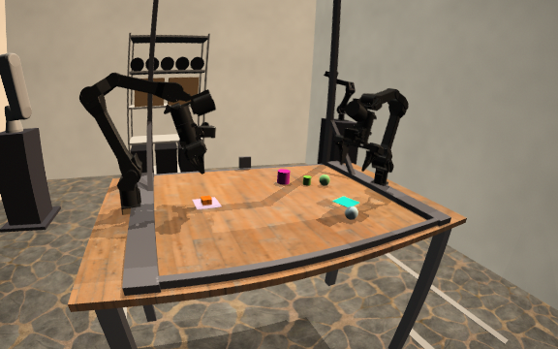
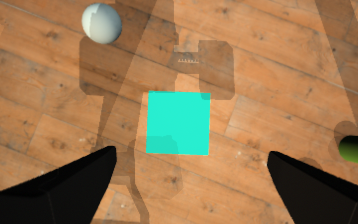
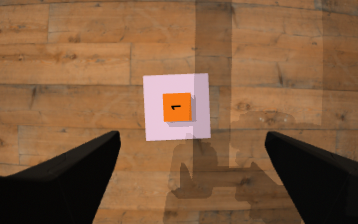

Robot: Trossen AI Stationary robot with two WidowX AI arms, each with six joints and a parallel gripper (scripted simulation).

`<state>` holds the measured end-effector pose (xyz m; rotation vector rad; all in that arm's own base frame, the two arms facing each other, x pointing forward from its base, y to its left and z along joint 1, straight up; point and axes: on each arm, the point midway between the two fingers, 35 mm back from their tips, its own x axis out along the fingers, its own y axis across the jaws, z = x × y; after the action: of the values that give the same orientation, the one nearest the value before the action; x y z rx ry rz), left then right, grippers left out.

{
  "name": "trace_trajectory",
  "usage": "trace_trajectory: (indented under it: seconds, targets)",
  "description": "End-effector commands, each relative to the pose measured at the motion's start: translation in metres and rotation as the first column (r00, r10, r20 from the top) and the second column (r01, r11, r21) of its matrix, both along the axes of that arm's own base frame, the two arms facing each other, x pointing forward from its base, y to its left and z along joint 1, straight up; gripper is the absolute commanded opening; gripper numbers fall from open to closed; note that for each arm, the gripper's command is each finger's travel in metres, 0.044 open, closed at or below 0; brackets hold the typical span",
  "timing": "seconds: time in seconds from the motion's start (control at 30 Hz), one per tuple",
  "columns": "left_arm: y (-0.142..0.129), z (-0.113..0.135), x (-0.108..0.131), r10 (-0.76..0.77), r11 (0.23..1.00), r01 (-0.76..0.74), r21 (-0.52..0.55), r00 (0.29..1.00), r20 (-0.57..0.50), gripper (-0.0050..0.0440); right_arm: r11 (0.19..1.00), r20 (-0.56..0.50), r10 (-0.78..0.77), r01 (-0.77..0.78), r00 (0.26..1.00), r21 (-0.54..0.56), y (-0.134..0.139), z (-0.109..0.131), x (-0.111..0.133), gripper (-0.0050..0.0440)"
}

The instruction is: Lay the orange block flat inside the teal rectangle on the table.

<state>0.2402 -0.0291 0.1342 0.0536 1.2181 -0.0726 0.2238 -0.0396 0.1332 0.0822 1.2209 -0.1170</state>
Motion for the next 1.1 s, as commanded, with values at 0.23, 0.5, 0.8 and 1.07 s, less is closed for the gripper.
trace_trajectory:
  seconds: [0.23,0.5,0.8,1.07]
  targets:
    - [-0.006,0.012,0.012,-0.014,1.000,0.015,-0.010,0.999,0.041,0.0440,0.999,0.015,-0.036,0.035,0.999,0.012,0.000,0.005,0.006,0.0344]
    - [-0.047,0.064,0.077,-0.118,0.992,0.127,-0.024,0.965,0.235,0.0440,0.911,-0.076,-0.387,0.394,0.919,0.123,0.000,-0.013,0.017,0.0260]
    - [-0.090,0.109,0.121,-0.186,0.976,0.216,-0.035,0.904,0.386,0.0440,0.720,-0.179,-0.651,0.675,0.737,0.162,0.001,-0.031,0.025,0.0260]
    - [-0.146,0.160,0.161,-0.240,0.948,0.315,-0.045,0.802,0.546,0.0440,0.383,-0.282,-0.869,0.914,0.406,0.136,0.003,-0.055,0.033,0.0260]
